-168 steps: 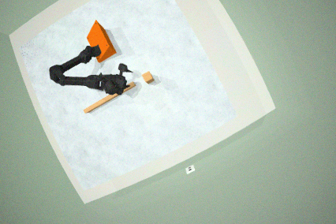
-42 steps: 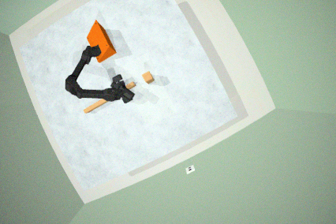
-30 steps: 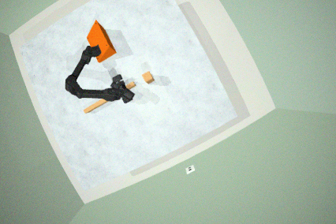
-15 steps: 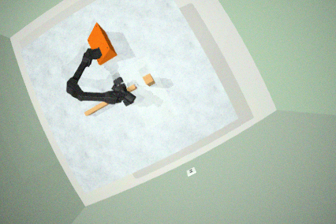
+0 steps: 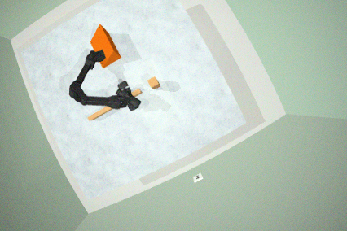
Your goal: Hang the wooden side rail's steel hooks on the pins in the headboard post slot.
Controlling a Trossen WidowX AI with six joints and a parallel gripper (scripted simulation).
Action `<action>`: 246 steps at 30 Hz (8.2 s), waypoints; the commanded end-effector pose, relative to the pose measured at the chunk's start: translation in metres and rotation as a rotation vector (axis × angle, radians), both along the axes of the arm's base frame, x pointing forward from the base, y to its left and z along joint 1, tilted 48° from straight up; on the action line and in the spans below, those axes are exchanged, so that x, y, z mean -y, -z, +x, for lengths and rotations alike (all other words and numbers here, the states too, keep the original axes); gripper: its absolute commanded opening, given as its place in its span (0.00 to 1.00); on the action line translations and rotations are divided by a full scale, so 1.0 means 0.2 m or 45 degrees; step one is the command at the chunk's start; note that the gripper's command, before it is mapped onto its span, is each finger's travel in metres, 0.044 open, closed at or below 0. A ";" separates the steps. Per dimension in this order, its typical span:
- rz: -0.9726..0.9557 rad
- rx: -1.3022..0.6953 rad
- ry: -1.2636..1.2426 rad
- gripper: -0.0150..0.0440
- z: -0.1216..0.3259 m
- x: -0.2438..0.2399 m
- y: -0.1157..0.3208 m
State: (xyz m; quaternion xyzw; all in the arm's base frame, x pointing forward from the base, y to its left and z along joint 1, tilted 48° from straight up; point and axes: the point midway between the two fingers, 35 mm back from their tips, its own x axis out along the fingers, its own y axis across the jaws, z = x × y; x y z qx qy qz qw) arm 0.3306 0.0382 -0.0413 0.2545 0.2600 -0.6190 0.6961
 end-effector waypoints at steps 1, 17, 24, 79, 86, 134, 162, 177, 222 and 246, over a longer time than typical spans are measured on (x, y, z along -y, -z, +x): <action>-0.003 0.000 -0.012 0.25 0.03 0.00 -0.01; -0.003 0.000 -0.012 0.25 0.06 0.00 -0.01; 0.000 0.000 0.000 0.25 0.04 0.00 0.00; -0.003 0.000 -0.012 0.25 0.03 -0.04 -0.03; -0.003 0.000 -0.012 0.25 0.03 -0.04 -0.03; -0.002 0.000 -0.012 0.25 0.03 -0.07 -0.06; -0.002 -0.001 -0.012 0.25 0.02 -0.09 -0.08; -0.002 -0.001 -0.012 0.25 0.02 -0.10 -0.09; -0.001 -0.001 -0.012 0.25 0.03 -0.11 -0.09; -0.001 0.000 -0.012 0.25 0.04 -0.13 -0.09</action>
